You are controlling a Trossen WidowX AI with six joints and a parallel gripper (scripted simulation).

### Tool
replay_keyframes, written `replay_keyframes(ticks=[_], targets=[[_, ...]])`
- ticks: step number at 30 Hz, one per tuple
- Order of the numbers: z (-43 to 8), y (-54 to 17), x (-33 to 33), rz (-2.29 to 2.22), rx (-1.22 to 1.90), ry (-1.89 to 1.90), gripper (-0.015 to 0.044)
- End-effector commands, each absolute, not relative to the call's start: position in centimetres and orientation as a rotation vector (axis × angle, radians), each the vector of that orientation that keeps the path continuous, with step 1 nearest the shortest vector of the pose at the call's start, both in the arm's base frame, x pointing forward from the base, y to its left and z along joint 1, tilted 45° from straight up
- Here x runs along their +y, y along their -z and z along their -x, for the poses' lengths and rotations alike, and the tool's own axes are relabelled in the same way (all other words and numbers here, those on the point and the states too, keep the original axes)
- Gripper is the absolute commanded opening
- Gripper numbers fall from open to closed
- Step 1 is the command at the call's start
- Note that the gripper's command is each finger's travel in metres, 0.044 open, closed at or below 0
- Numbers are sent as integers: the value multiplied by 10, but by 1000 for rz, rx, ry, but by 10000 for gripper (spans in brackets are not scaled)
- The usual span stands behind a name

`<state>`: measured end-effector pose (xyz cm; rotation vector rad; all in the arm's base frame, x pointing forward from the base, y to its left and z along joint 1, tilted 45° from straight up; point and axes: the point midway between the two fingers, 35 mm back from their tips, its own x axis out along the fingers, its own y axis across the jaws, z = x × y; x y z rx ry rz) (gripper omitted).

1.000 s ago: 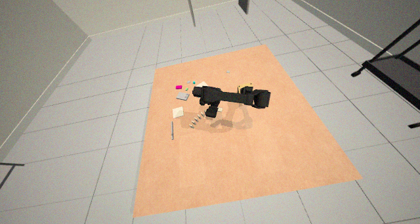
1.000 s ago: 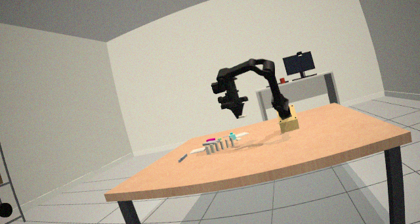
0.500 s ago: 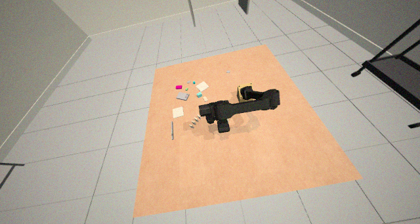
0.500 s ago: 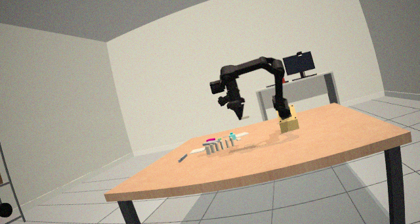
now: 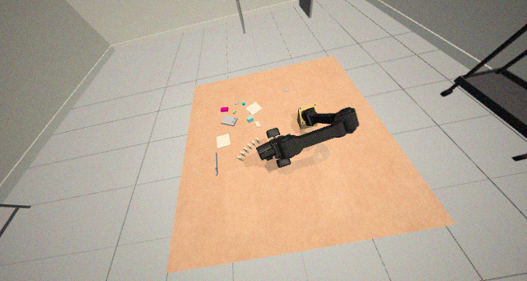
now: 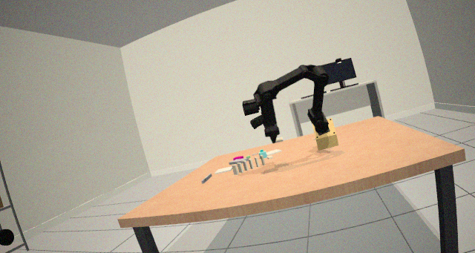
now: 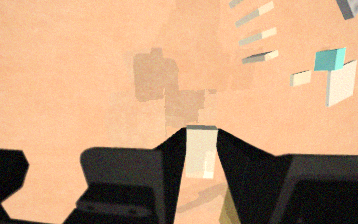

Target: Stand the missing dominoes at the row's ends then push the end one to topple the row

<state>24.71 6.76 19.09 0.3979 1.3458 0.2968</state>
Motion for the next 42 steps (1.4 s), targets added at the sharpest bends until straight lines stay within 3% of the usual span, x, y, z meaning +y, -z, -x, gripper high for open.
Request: replay_keyframes(ticks=[1,21,42], targets=[[-251,-184,69,-320,1283,-245,107],[-274,-173,85,-125,896,-48,107],[-270,-199,105,-256,409,81,107]])
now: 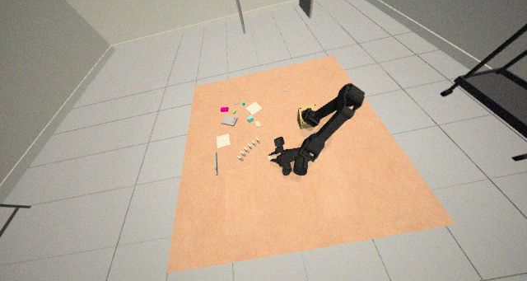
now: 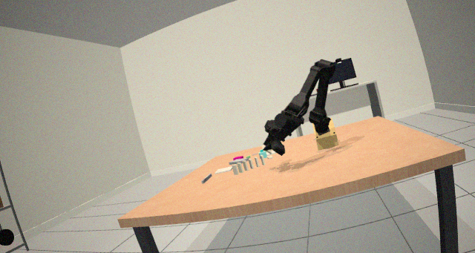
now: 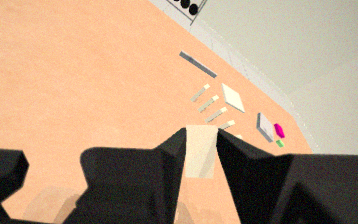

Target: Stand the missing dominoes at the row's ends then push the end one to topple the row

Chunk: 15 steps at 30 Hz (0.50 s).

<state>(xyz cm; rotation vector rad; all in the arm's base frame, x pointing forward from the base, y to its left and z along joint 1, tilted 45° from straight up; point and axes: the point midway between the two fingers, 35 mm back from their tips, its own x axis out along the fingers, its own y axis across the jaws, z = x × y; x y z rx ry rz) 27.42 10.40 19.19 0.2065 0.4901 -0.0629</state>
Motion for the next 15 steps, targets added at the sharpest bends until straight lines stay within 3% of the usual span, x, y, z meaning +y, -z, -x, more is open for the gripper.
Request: replay_keyframes(ticks=[1,15], targets=[[-269,-200,105,-270,387,85,107],[-241,-216,104,-523,110,142,107]])
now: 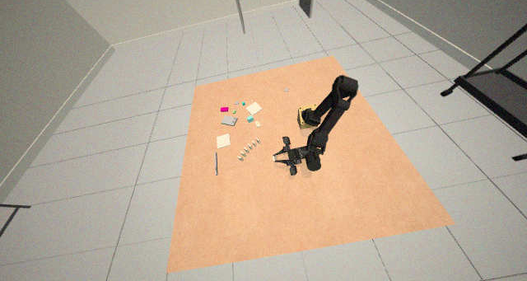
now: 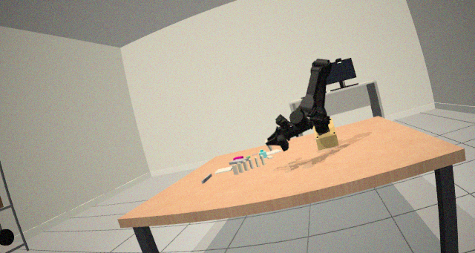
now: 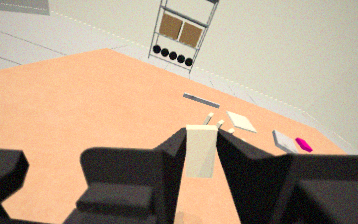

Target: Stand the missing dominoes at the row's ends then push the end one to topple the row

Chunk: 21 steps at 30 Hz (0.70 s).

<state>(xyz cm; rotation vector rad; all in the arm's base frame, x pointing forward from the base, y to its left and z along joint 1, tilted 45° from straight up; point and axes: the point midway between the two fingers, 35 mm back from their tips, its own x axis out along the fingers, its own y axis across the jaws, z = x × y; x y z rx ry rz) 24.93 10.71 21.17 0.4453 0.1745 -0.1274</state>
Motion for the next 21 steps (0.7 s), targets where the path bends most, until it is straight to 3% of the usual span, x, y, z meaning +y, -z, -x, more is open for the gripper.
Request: replay_keyframes(ticks=[1,21], targets=[[-239,-216,103,-545,92,146,107],[-211,-216,89,-795,-61,194,107]])
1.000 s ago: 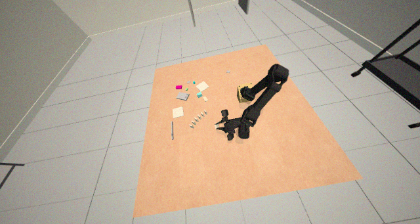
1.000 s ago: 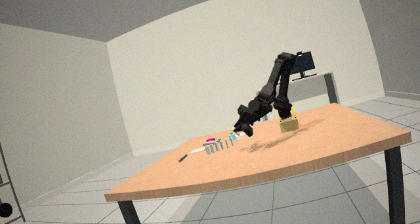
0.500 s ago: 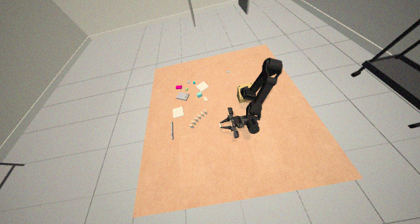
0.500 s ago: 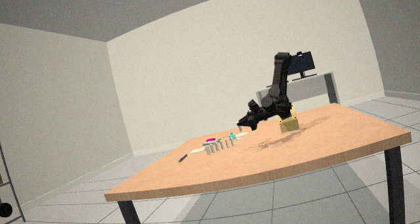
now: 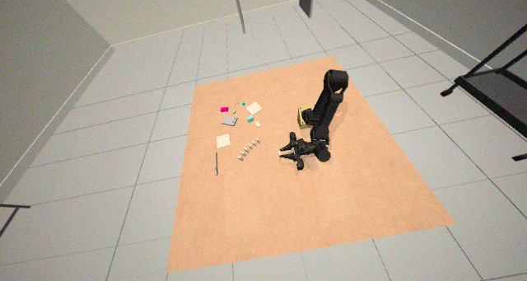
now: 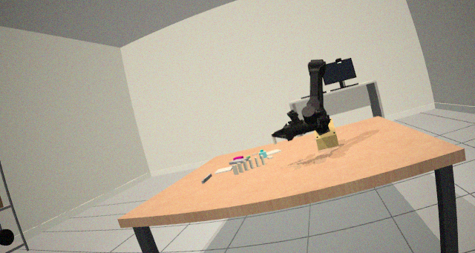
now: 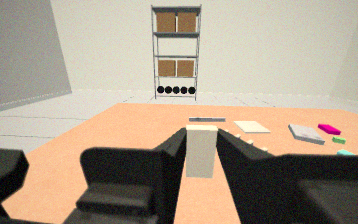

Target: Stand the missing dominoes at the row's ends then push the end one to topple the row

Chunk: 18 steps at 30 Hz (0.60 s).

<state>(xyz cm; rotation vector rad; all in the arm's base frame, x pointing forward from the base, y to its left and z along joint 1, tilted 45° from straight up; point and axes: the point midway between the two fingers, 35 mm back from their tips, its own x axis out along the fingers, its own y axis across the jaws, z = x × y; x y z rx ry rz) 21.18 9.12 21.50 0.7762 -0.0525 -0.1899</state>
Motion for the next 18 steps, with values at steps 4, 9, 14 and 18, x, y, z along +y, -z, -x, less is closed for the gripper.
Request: replay_keyframes(ticks=[4,9,14,18], targets=[[-211,-216,89,-795,-61,194,107],[-211,-216,89,-795,-61,194,107],[-211,-216,90,-795,-61,194,107],[-213,-213,95,-795,-61,194,107]])
